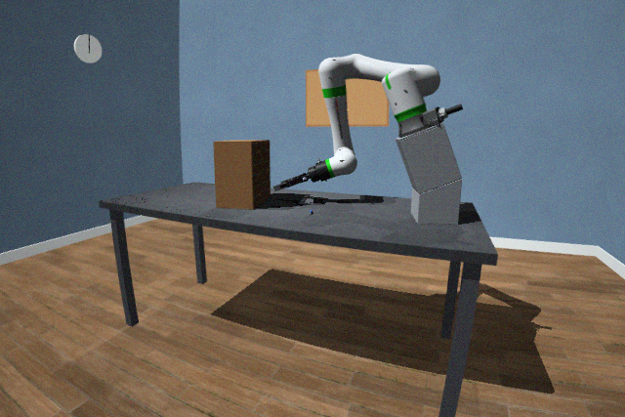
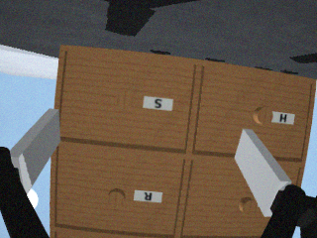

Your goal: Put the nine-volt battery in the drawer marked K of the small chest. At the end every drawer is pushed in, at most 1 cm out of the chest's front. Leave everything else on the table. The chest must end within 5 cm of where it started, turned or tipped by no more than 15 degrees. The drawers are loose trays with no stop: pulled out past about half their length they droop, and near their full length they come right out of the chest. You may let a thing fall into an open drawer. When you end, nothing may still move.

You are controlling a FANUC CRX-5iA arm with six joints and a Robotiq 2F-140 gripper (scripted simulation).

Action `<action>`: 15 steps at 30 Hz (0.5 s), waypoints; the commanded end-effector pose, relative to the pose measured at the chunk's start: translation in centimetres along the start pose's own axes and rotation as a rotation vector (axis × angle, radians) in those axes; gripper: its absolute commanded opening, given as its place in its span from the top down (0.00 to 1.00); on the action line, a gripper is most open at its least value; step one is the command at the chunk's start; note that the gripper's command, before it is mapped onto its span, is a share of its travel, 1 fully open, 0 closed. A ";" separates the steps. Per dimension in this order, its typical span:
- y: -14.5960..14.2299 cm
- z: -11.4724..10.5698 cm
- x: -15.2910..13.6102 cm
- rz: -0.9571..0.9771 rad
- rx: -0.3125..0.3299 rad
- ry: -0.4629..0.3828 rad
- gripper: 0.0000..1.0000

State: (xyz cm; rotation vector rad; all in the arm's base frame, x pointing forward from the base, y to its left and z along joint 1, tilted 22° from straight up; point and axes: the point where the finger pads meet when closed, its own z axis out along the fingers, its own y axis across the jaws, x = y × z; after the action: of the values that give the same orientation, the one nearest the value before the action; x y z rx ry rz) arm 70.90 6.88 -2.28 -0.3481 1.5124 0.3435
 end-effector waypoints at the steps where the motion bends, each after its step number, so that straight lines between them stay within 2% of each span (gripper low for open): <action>1: 0.0 0.3 0.8 0.000 0.000 -0.001 0.00; 15: 0.0 0.6 1.5 0.000 0.000 -0.001 0.00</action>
State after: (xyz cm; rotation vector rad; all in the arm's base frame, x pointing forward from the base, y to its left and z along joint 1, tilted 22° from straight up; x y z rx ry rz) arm 71.51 7.12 -3.79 -0.3480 1.5117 0.3436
